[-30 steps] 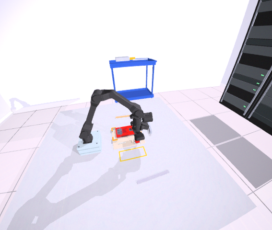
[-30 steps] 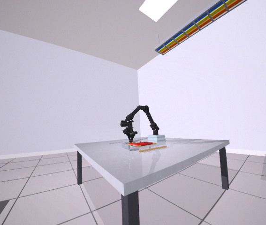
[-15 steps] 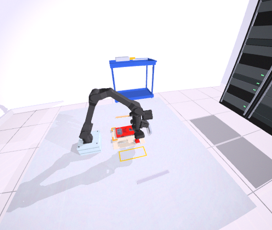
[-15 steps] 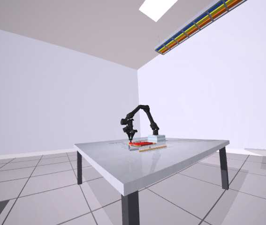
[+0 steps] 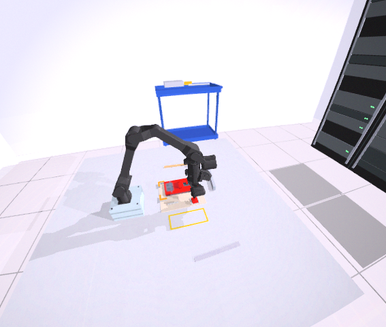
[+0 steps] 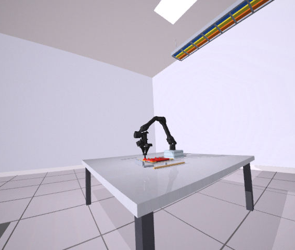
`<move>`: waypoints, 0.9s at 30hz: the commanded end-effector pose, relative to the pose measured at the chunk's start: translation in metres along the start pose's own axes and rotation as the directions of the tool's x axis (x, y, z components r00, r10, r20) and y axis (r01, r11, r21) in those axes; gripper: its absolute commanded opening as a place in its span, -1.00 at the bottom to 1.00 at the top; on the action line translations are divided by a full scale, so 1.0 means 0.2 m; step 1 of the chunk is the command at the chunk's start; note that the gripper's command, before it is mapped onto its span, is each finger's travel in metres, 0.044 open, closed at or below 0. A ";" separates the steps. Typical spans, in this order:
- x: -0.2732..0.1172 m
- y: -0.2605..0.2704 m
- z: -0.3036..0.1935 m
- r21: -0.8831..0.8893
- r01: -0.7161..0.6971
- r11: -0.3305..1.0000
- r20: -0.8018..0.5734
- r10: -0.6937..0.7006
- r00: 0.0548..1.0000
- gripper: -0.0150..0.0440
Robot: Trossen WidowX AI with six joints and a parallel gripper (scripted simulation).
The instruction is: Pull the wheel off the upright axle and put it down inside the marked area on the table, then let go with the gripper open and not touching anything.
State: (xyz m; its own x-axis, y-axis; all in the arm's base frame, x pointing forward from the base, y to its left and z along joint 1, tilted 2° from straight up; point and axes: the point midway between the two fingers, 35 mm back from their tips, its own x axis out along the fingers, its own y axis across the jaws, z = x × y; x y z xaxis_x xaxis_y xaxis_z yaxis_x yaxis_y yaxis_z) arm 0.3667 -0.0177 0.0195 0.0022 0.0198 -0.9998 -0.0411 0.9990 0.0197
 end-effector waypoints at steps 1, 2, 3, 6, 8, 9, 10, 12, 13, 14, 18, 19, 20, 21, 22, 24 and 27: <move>-0.01 0.00 0.00 0.000 0.000 1.000 0.000 0.000 1.000 -0.49; -0.01 0.00 0.00 0.000 0.000 1.000 0.000 0.000 1.000 -0.49; -0.01 0.00 0.00 0.000 0.000 1.000 0.000 0.000 1.000 -0.49; -0.02 0.00 0.00 0.000 0.001 1.000 0.000 -0.001 1.000 -0.49; -0.02 0.00 0.00 0.000 0.001 1.000 0.000 -0.001 1.000 -0.49; -0.02 0.00 0.00 0.000 0.001 1.000 0.000 -0.001 1.000 -0.49; -0.02 0.00 0.00 0.000 0.001 1.000 0.000 -0.001 1.000 -0.49; -0.03 0.00 0.00 0.000 0.001 1.000 0.000 -0.001 1.000 -0.49; -0.03 0.00 0.00 0.000 0.001 1.000 0.001 -0.001 1.000 -0.49; -0.03 0.00 0.00 0.000 0.001 1.000 0.001 -0.001 1.000 -0.49; -0.04 0.00 0.00 0.000 0.001 1.000 0.001 -0.001 1.000 -0.49; -0.04 0.00 0.00 0.000 0.001 1.000 0.001 -0.001 1.000 -0.49; -0.04 0.00 0.00 0.000 0.001 1.000 0.001 -0.001 1.000 -0.49; -0.05 0.00 0.00 0.000 0.001 1.000 0.001 -0.001 1.000 -0.49; -0.06 0.00 0.00 0.000 0.001 1.000 0.001 -0.001 1.000 -0.49; -0.09 0.00 0.00 0.000 0.001 1.000 0.001 -0.001 1.000 -0.49; -0.15 0.00 0.00 0.000 0.001 1.000 0.001 -0.001 1.000 -0.49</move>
State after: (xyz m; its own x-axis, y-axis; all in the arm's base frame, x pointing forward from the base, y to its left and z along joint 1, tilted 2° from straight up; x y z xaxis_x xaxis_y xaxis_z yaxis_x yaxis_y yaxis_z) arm 0.3645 -0.0176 0.0365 -0.0073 0.0203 -0.9998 -0.0410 0.9989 0.0206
